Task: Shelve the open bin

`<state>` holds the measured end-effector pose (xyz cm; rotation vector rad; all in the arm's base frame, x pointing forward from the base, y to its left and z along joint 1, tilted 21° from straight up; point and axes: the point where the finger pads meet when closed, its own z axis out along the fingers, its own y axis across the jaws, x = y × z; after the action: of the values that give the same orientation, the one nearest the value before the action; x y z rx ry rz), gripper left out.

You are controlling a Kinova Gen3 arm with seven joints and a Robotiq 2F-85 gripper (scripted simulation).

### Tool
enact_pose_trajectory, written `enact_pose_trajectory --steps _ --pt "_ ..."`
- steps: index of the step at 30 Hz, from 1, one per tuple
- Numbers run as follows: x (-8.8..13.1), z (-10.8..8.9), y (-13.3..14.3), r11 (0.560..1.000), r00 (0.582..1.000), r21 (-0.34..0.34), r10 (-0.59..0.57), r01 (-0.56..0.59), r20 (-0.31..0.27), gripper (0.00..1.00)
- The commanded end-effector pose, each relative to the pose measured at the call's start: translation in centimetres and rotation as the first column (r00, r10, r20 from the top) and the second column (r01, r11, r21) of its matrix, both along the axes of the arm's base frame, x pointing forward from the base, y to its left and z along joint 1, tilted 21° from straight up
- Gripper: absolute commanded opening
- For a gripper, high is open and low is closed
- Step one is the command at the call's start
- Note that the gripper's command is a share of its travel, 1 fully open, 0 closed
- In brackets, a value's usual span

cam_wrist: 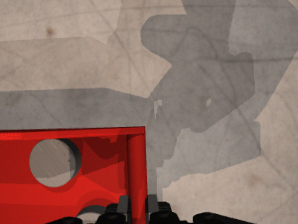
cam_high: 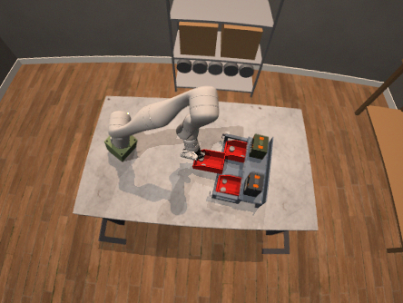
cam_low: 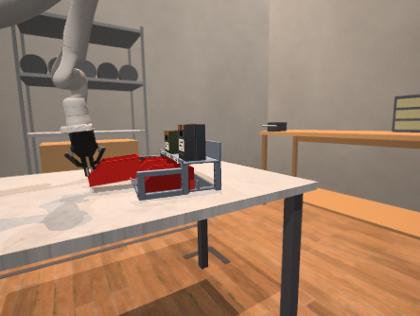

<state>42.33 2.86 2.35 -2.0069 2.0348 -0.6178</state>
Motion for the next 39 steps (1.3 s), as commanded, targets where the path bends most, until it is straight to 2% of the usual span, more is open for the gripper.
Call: enact_pose_trajectory --steps 1,39 --pt "0.17 0.05 0.03 1.000 1.000 0.000 0.002 -0.002 0.005 0.10" --pt "0.36 0.00 0.10 1.000 1.000 0.002 0.000 0.000 0.004 0.10"
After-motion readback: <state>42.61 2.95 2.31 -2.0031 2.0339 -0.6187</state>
